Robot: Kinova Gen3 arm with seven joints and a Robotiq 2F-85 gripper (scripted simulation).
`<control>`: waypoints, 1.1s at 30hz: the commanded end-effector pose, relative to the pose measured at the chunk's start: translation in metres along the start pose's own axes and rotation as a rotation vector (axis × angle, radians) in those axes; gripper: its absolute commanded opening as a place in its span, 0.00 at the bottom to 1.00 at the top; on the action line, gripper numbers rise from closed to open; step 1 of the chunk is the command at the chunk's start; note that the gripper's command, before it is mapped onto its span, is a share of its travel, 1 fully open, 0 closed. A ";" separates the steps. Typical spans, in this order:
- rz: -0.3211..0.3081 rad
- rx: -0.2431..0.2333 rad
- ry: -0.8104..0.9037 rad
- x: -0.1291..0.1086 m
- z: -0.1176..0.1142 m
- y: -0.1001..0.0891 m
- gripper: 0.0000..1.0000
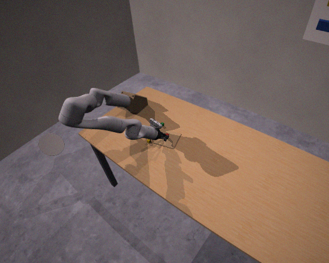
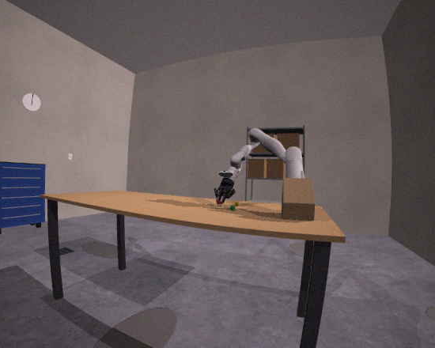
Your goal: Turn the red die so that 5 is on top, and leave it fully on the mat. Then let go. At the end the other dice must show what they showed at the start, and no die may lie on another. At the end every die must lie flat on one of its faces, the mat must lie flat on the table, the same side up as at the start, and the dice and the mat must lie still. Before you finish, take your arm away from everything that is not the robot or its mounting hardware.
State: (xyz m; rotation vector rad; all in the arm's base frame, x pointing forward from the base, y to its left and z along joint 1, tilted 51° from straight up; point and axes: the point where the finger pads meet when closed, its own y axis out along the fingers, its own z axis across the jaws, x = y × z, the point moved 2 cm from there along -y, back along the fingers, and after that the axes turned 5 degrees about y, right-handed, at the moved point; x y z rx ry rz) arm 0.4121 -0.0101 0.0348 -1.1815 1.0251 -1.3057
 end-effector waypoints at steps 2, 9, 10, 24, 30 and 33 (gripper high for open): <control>0.003 0.011 -0.011 -0.001 0.005 0.001 0.15; 0.003 0.011 -0.011 0.000 0.005 0.002 0.15; 0.003 0.011 -0.011 0.000 0.005 0.002 0.15; 0.003 0.011 -0.011 0.004 0.005 0.006 0.15; 0.003 0.011 -0.011 0.005 0.005 0.007 0.15; 0.003 0.011 -0.011 0.005 0.005 0.007 0.15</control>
